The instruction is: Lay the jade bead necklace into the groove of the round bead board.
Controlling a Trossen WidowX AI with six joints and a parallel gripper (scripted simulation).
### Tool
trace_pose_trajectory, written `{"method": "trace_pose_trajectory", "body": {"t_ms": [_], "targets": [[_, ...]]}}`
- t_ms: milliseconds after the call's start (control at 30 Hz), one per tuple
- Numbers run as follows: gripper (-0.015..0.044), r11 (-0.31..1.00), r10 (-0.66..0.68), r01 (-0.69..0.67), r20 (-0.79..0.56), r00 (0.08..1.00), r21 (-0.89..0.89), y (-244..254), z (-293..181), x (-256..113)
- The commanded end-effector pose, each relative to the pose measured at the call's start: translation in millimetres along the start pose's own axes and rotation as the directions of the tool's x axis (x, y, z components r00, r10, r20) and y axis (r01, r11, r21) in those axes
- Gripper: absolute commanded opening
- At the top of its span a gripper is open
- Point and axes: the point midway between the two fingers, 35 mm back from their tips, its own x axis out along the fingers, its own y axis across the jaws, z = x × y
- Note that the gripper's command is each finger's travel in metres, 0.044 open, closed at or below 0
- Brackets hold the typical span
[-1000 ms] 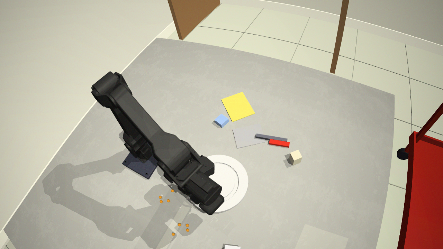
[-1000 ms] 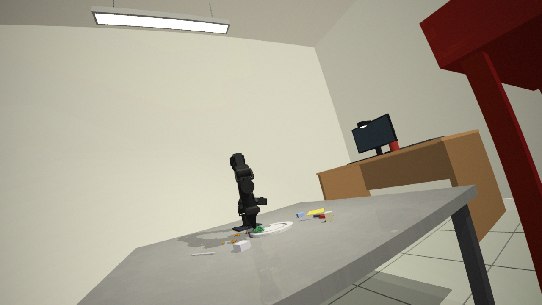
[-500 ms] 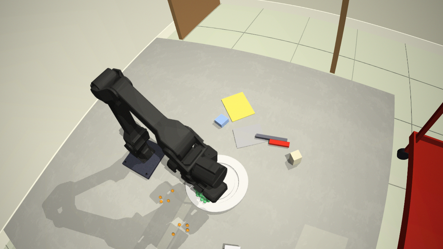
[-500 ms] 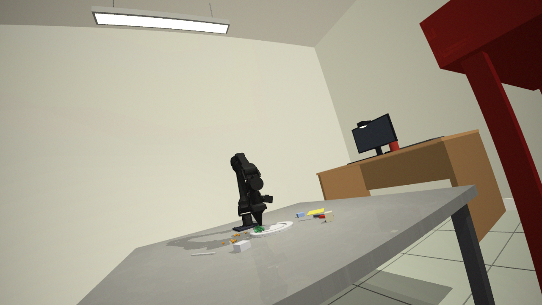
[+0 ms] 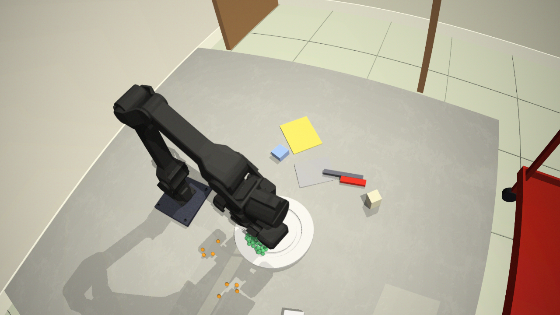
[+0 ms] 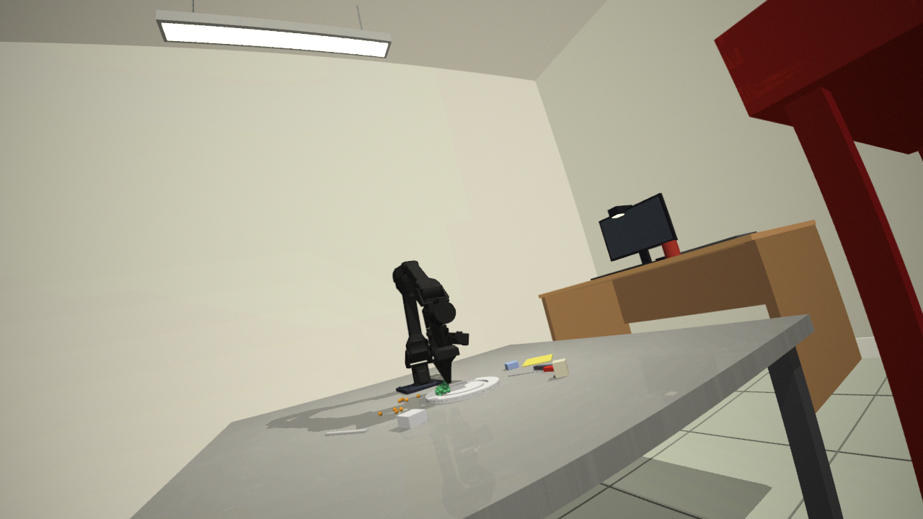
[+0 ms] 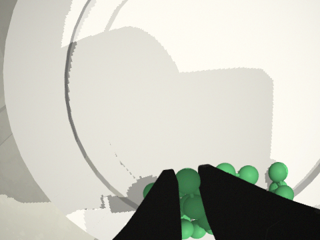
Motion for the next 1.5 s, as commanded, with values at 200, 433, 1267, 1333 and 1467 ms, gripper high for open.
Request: {"method": "trace_pose_trajectory", "body": {"t_ms": [200, 433, 1267, 1333, 1467], "targets": [[0.0026, 1.0, 0.0, 0.0, 0.001, 1.0, 0.0, 0.5, 0.3, 5.9], [0.021, 1.0, 0.0, 0.0, 0.001, 1.0, 0.0, 0.5, 0.3, 5.9], [0.044, 1.0, 0.007, -0.007, 0.001, 1.0, 0.007, 1.0, 0.2, -2.4], [0.044, 1.0, 0.007, -0.007, 0.001, 1.0, 0.007, 1.0, 0.2, -2.4], [0.0387, 0.997, 0.007, -0.007, 0.001, 1.0, 0.073, 1.1, -0.5, -3.5]]}}
